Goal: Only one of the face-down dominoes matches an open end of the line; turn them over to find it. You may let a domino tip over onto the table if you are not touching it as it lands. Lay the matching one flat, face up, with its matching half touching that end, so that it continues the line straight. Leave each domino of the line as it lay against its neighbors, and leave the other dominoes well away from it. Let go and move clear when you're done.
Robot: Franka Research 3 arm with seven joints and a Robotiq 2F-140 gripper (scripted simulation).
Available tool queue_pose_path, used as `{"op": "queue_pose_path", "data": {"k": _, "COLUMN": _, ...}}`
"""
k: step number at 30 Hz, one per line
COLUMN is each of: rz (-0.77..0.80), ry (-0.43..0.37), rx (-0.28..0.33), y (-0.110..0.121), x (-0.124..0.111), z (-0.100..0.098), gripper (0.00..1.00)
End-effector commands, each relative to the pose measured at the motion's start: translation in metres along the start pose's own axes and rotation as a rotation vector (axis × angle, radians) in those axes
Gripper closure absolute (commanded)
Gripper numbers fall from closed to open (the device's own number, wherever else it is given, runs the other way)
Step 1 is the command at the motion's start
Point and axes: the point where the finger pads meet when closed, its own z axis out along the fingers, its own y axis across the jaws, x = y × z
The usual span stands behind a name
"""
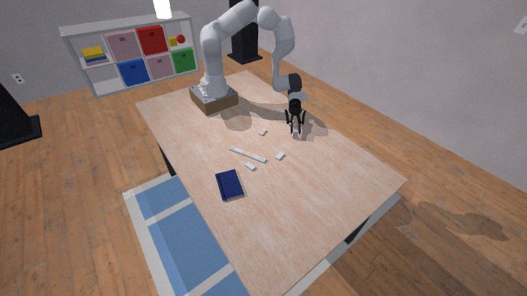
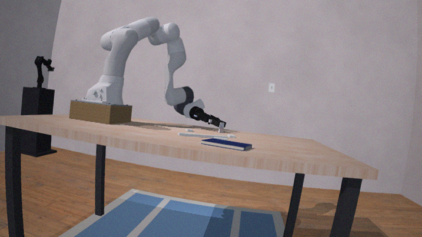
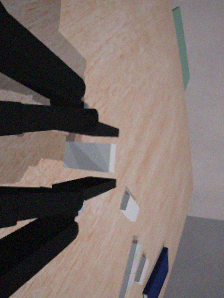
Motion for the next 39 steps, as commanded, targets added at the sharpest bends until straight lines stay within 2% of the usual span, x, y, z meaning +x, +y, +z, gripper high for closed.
{"op": "queue_pose_path", "data": {"k": 1, "rz": 0.004, "ry": 0.000, "rx": -0.001, "y": 0.000, "x": 0.004, "z": -0.009, "gripper": 0.67}}
{"op": "queue_pose_path", "data": {"k": 10, "rz": 0.004, "ry": 0.000, "rx": -0.001, "y": 0.000, "x": 0.024, "z": -0.043, "gripper": 0.67}}
{"op": "queue_pose_path", "data": {"k": 12, "rz": 0.004, "ry": 0.000, "rx": -0.001, "y": 0.000, "x": 0.024, "z": -0.043, "gripper": 0.67}}
{"op": "queue_pose_path", "data": {"k": 19, "rz": 0.004, "ry": 0.000, "rx": -0.001, "y": 0.000, "x": 0.036, "z": -0.063, "gripper": 0.67}}
{"op": "queue_pose_path", "data": {"k": 31, "rz": 0.004, "ry": 0.001, "rx": -0.001, "y": 0.000, "x": 0.038, "z": -0.065, "gripper": 0.67}}
{"op": "queue_pose_path", "data": {"k": 39, "rz": 0.005, "ry": 0.001, "rx": 0.000, "y": -0.001, "x": 0.052, "z": -0.053, "gripper": 0.67}}
